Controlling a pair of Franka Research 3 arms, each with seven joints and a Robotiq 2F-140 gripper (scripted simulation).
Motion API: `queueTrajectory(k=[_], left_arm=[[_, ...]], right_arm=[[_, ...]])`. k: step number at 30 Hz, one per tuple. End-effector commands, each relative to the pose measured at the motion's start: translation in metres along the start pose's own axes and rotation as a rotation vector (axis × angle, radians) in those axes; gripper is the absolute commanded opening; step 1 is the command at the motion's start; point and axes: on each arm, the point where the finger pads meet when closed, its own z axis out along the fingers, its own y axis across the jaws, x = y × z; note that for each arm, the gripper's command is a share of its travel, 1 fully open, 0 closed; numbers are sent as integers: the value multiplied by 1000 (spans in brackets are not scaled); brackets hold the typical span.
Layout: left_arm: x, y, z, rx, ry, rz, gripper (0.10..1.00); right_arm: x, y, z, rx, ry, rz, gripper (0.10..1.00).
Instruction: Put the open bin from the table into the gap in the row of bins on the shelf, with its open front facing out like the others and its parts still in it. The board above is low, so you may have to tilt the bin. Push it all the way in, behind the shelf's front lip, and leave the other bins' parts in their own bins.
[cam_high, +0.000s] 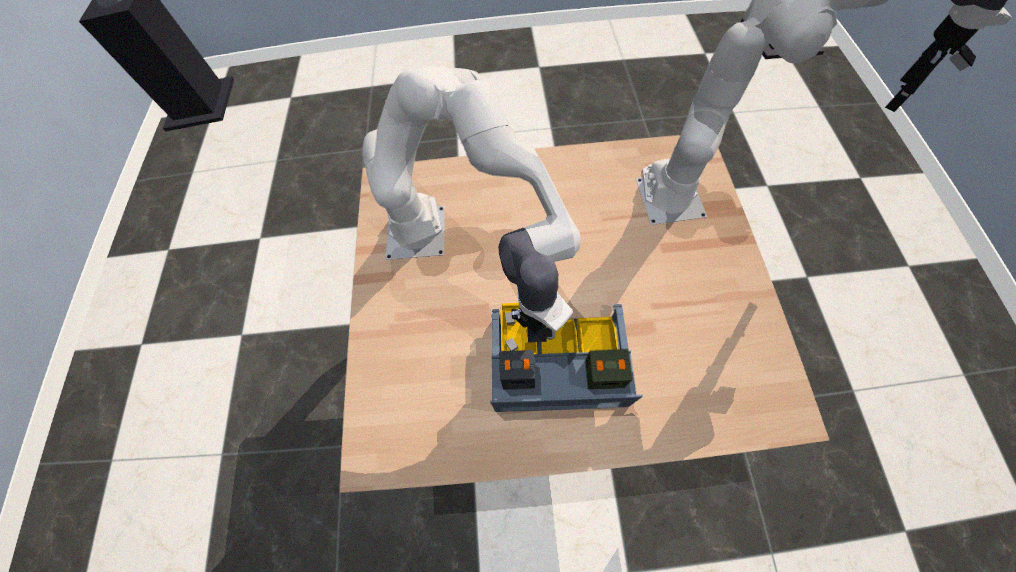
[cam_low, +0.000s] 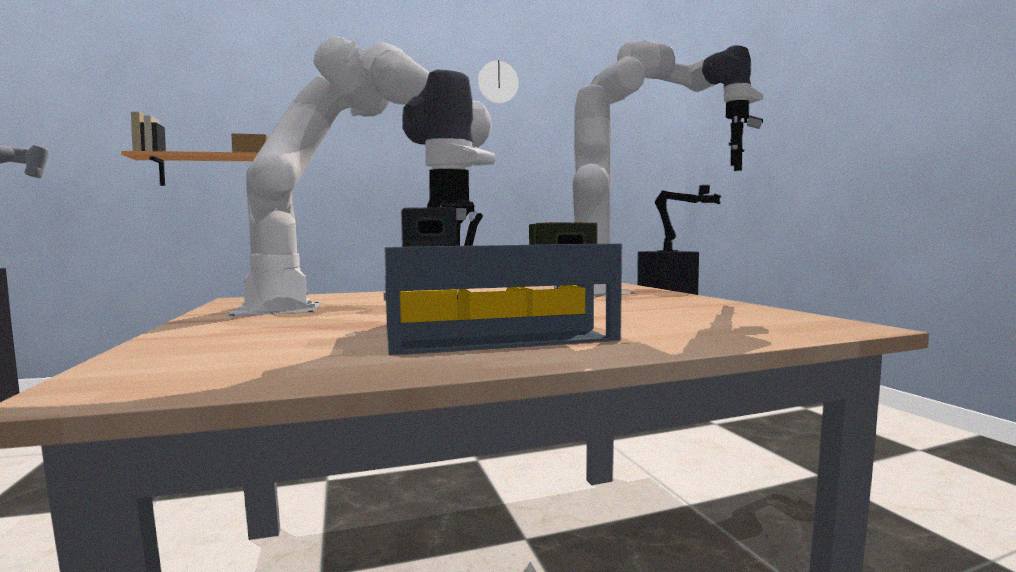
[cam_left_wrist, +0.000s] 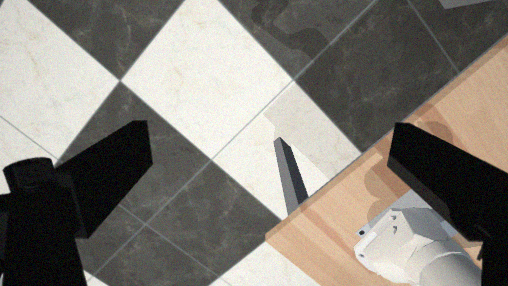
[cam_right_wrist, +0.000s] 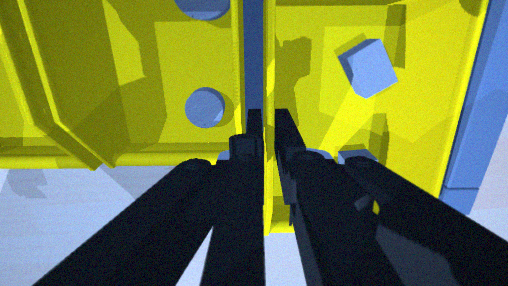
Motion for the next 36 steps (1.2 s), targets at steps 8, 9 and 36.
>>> queueTrajectory(k=[8, 9, 36], left_arm=[[0, 0, 0, 0, 0, 0, 1000], [0, 0, 0, 0, 0, 0, 1000], [0, 0, 0, 0, 0, 0, 1000]], right_arm=[[0, -2, -1, 3, 2, 3, 154], [0, -2, -1, 3, 2, 3, 154], [0, -2, -4, 3, 2, 3, 154]])
